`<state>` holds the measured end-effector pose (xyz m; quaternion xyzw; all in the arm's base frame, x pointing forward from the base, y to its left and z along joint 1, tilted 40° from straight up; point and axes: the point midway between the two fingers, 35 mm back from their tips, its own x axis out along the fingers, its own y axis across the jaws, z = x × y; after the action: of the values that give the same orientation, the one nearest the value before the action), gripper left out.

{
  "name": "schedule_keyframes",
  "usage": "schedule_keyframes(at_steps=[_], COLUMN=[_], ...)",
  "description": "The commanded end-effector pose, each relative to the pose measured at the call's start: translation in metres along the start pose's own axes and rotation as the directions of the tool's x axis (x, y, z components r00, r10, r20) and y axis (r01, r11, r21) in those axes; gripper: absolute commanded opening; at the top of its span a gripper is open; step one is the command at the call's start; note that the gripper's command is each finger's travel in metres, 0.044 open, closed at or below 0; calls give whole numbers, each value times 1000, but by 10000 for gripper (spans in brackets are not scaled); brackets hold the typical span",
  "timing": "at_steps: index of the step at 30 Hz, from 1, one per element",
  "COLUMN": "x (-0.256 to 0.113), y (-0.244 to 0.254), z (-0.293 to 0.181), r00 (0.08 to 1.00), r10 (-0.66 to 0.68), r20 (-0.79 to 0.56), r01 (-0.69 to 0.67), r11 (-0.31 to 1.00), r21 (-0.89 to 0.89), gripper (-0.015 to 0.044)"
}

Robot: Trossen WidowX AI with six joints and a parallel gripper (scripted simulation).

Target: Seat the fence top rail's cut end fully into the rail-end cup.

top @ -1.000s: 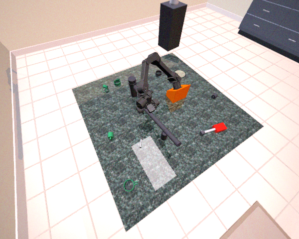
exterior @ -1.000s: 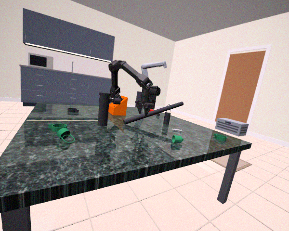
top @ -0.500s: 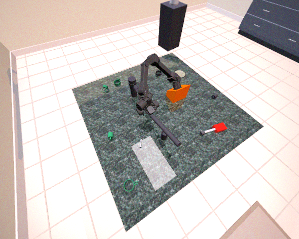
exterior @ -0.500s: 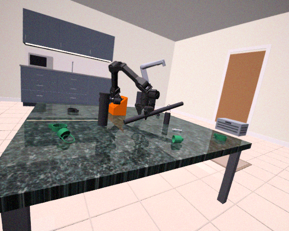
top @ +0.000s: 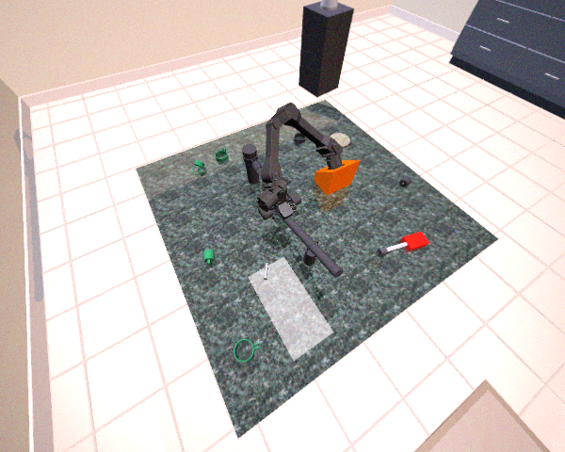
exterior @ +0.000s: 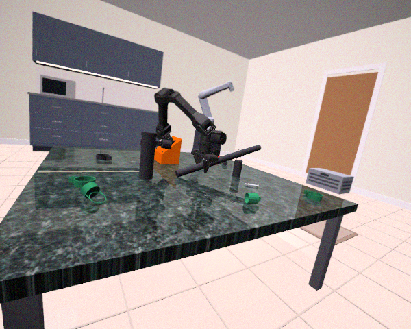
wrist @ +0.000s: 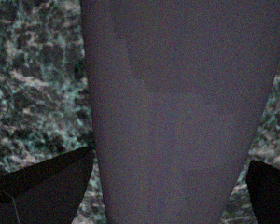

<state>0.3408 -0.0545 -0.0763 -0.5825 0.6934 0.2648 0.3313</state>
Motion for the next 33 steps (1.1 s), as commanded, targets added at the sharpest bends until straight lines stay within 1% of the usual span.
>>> schedule_keyframes(at_steps=[1,4,11,15,21,33], x=[1,1,1,-3,-11,-55], y=[0,0,0,1,2,5], z=[0,0,0,0,-1,-13], r00=[1000,1000,1000,1000,999,976], r10=[0,0,0,0,11,31], r20=[-5,-5,-5,-4,-38,-217], r01=[0,0,0,0,-12,-30], r11=[1000,1000,1000,1000,1000,1000], r21=[-7,-7,-7,-7,-4,6], gripper=[230,151,105,0,0,0])
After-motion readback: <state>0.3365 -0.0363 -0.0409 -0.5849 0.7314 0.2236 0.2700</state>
